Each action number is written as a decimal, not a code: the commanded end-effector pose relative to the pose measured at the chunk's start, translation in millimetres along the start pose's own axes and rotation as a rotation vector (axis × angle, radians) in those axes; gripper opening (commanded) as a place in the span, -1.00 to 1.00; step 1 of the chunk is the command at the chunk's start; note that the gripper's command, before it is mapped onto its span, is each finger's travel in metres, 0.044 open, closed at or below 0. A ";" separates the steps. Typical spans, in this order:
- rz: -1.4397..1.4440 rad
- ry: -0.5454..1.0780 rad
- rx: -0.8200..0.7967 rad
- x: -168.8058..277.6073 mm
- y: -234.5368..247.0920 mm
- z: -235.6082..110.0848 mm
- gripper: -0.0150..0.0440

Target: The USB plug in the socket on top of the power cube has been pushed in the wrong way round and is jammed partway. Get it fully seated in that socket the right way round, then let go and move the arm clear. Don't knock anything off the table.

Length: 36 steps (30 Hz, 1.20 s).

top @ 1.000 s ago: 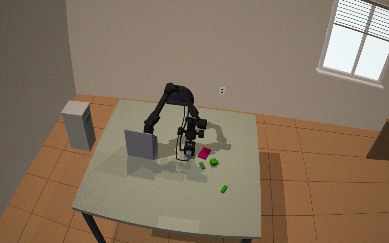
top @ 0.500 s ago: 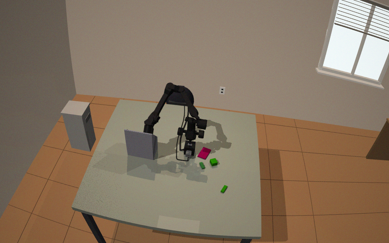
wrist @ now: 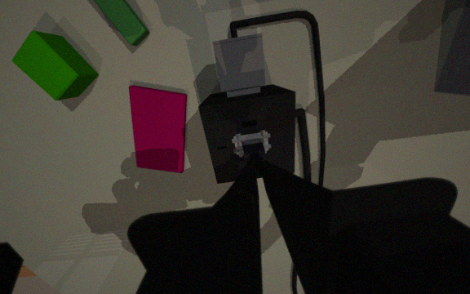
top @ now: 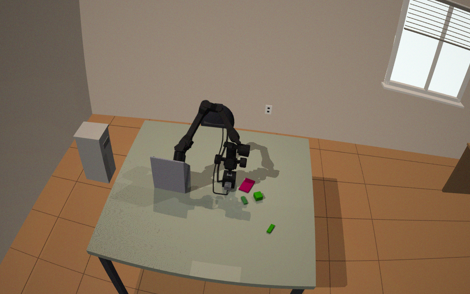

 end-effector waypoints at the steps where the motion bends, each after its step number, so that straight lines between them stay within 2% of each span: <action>1: 0.003 0.003 -0.001 -0.1 0.1 0.6 -0.49; 36: 0.003 0.003 -0.001 -0.5 0.1 4.8 -0.49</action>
Point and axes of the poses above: the point midway between the two fingers, 35 mm back from their tips, its own z axis out along the fingers, its own y axis across the jaws, x = y × z, the point moved 9 cm from there along -z, back along the fingers, and after that the axes turned 5 degrees about z, right-handed, at the moved point
